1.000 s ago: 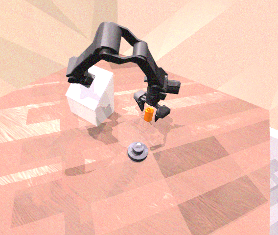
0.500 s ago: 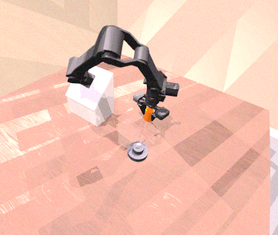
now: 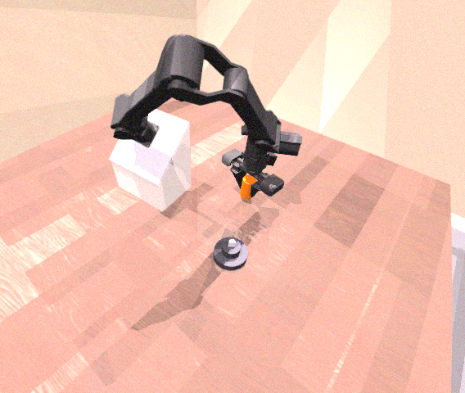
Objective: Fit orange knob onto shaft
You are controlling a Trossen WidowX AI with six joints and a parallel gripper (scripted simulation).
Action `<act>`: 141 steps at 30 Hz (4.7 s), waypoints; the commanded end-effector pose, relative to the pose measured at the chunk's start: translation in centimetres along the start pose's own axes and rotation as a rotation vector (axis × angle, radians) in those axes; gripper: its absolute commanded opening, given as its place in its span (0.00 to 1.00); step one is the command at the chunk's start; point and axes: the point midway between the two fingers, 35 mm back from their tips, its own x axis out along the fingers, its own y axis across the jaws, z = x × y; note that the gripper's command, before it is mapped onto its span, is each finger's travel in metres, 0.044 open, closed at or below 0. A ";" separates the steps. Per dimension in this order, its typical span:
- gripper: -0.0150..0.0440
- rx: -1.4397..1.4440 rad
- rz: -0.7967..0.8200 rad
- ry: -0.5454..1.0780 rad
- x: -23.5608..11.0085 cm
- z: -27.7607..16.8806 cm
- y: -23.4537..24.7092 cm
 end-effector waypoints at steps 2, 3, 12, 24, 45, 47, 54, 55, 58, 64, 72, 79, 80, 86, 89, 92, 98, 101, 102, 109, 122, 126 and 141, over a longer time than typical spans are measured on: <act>0.25 0.014 -0.020 -0.023 -4.0 0.6 -0.9; 0.25 0.014 -0.020 -0.024 -4.8 0.7 -0.9; 0.25 0.015 -0.019 -0.020 -12.0 0.1 -0.2; 0.25 0.007 -0.114 -0.018 -13.0 0.0 0.2; 0.25 0.007 -0.566 -0.018 -17.3 -0.8 1.7; 0.25 0.007 -0.609 -0.018 -17.7 -0.9 1.9; 0.25 0.007 -0.757 -0.018 -19.0 -1.2 2.3; 0.25 0.007 -0.778 -0.018 -19.2 -1.2 2.4; 0.25 0.008 -0.865 -0.019 -20.0 -1.4 2.6; 0.25 0.009 -0.974 -0.019 -21.1 -1.6 2.9; 0.25 0.008 -0.993 -0.019 -21.0 -1.6 3.0; 0.25 0.008 -1.060 -0.021 -20.8 -1.5 3.1; 0.25 0.008 -1.071 -0.020 -20.7 -1.5 3.1; 0.25 0.008 -1.054 -0.024 -20.6 -1.5 3.1; 0.25 0.008 -1.054 -0.024 -20.6 -1.5 3.1; 0.25 0.008 -1.054 -0.024 -20.6 -1.5 3.1; 0.25 0.008 -1.054 -0.024 -20.6 -1.5 3.1; 0.25 0.008 -1.054 -0.024 -20.6 -1.5 3.1; 0.25 0.008 -1.054 -0.024 -20.6 -1.5 3.1; 0.25 0.008 -1.054 -0.024 -20.6 -1.5 3.1; 0.25 0.007 -0.986 -0.021 -19.5 -1.5 2.8; 0.25 0.005 -0.877 -0.020 -18.6 -1.5 2.5; 0.25 0.006 -0.447 -0.017 -15.3 -1.6 1.2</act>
